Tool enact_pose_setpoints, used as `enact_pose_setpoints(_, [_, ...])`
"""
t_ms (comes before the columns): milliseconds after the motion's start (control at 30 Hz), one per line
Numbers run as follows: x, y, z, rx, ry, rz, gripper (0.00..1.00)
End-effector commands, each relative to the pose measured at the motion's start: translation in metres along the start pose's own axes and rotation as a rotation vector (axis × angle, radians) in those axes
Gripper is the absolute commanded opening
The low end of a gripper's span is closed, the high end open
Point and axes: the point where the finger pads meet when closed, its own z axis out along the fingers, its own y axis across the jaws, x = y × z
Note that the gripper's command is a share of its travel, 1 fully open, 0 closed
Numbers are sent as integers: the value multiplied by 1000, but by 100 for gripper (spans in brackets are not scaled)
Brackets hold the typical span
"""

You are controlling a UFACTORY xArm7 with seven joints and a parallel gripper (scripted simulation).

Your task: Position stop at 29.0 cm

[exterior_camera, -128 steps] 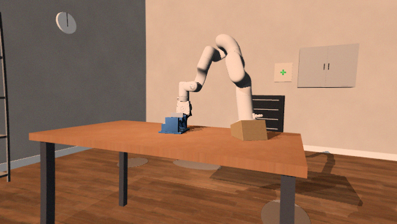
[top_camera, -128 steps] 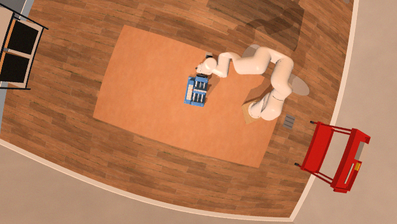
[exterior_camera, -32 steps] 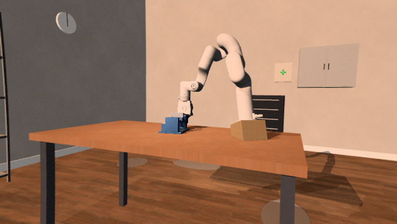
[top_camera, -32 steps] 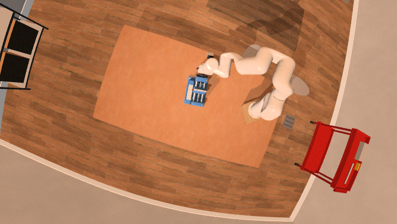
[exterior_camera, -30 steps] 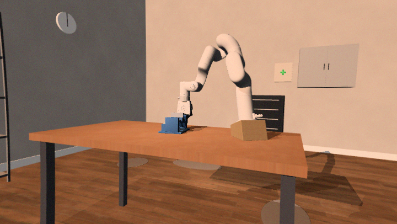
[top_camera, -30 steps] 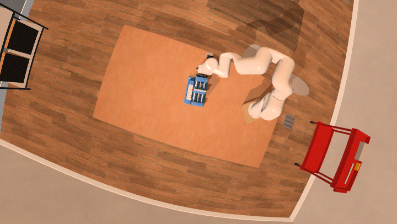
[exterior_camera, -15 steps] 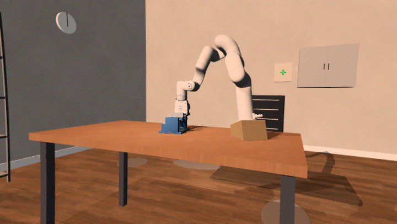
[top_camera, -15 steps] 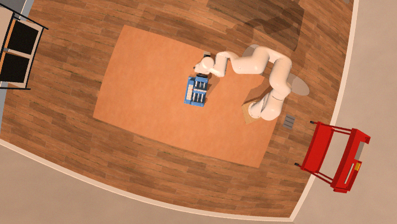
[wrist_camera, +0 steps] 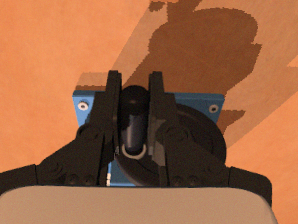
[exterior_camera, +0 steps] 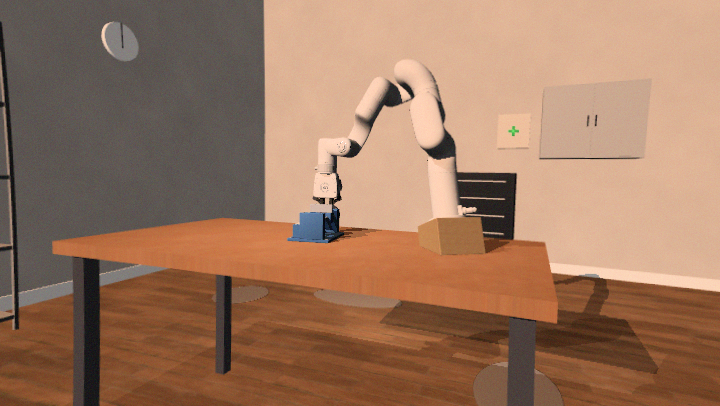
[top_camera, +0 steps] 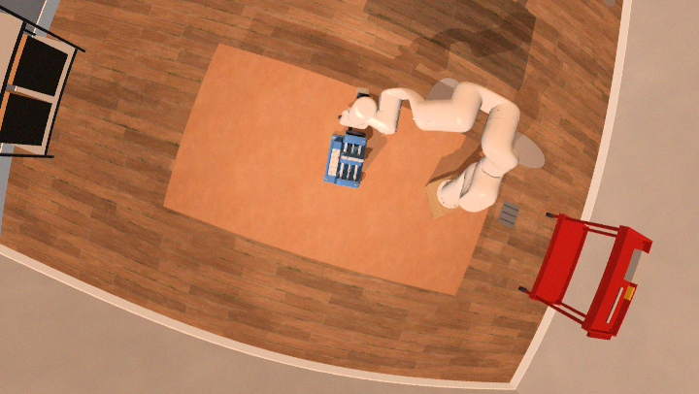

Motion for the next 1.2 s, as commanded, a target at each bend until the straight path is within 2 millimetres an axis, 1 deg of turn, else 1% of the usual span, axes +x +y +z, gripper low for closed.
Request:
enact_pose_setpoints(0, [0, 4, -7, -2, 0, 1, 6])
enact_pose_setpoints(300, [0, 17, -16, -2, 0, 1, 6])
enact_pose_setpoints(633, [0, 32, -17, -2, 0, 1, 6])
enact_pose_setpoints(933, [0, 48, -7, -2, 0, 1, 6])
enact_pose_setpoints(1033, [0, 49, -5, -2, 0, 1, 6])
enact_pose_setpoints(1167, [0, 52, 3, -2, 0, 1, 6])
